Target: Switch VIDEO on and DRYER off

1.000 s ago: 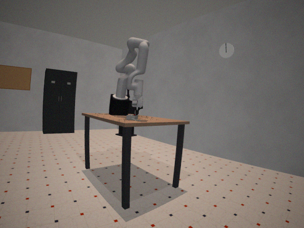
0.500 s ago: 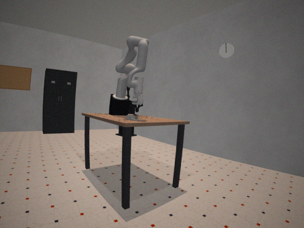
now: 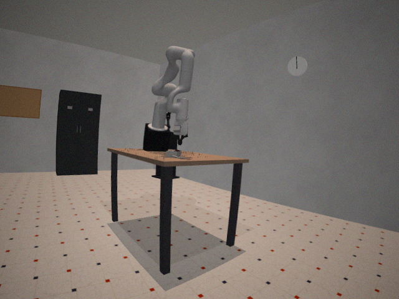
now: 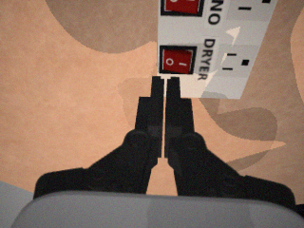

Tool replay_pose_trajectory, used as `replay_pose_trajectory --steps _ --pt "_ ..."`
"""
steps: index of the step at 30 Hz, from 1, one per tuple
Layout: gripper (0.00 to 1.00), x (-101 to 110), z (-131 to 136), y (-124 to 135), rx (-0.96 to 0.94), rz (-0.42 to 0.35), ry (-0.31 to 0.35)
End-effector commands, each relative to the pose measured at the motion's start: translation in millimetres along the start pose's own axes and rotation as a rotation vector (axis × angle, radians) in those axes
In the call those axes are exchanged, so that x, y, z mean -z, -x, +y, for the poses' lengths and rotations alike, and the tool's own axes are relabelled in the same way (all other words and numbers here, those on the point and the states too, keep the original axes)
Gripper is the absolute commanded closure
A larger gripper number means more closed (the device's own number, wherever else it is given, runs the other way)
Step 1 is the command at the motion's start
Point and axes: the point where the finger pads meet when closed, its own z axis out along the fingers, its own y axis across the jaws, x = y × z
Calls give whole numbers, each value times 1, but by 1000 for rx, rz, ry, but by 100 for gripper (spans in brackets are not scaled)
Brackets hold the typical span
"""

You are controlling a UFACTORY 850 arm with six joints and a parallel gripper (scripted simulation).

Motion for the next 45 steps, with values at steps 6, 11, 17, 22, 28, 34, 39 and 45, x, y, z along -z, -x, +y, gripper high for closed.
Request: replay_pose_trajectory --steps 6,11,17,22,28,34,39,45 --pt "100 1 0 -1 0 1 -1" --pt "0 1 0 -1 0 1 -1" --pt "0 10 0 -1 0 1 -1" --pt "0 37 0 -1 0 1 0" --pt "0 58 0 0 0 1 0" --pt "0 78 0 0 0 1 0" --pt "0 87 0 0 0 1 0" --pt "0 93 0 0 0 1 0"
